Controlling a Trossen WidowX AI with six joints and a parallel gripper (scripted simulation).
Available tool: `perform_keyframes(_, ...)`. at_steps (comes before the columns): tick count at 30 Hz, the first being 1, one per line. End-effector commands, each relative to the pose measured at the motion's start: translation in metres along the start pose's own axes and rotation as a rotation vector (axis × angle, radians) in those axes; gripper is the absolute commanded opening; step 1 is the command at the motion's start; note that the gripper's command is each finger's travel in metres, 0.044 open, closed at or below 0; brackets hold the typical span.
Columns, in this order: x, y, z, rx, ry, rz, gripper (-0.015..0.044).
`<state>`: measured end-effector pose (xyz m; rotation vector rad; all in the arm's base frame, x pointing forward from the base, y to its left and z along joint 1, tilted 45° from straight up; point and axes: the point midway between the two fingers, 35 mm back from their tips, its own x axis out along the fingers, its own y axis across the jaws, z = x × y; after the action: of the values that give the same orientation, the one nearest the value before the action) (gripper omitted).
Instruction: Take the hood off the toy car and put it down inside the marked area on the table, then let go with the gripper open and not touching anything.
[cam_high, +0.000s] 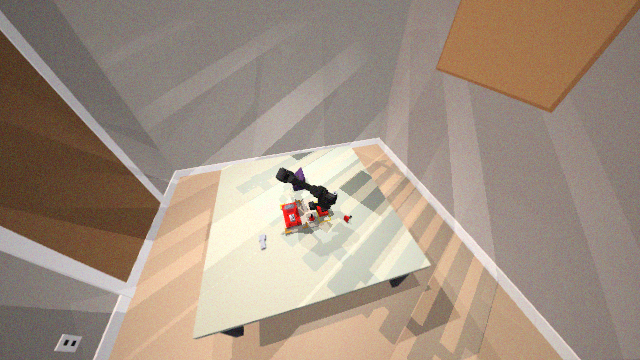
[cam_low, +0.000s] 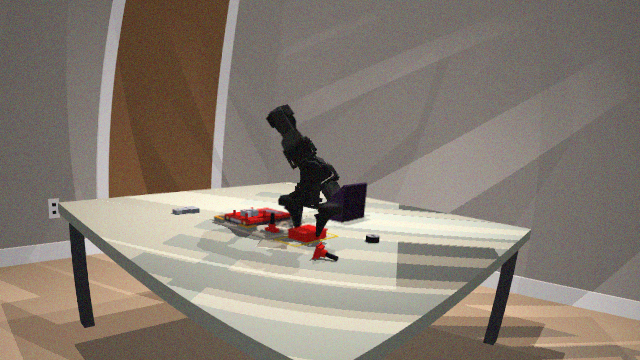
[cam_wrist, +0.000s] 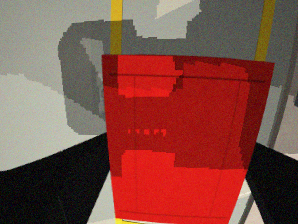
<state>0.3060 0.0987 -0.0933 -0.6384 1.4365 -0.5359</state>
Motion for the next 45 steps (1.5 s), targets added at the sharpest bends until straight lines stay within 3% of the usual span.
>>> perform_keyframes(1, 0.000, 0.000, 0.000, 0.001, 0.000, 0.000, 0.0263)
perform_keyframes(8, -0.003, 0.000, 0.000, 0.000, 0.000, 0.000, 0.0440)
perform_keyframes(17, -0.074, 0.002, 0.000, -0.001, 0.003, -0.009, 0.0440)
perform_keyframes(45, -0.074, 0.002, 0.000, -0.001, 0.003, -0.009, 0.0440)
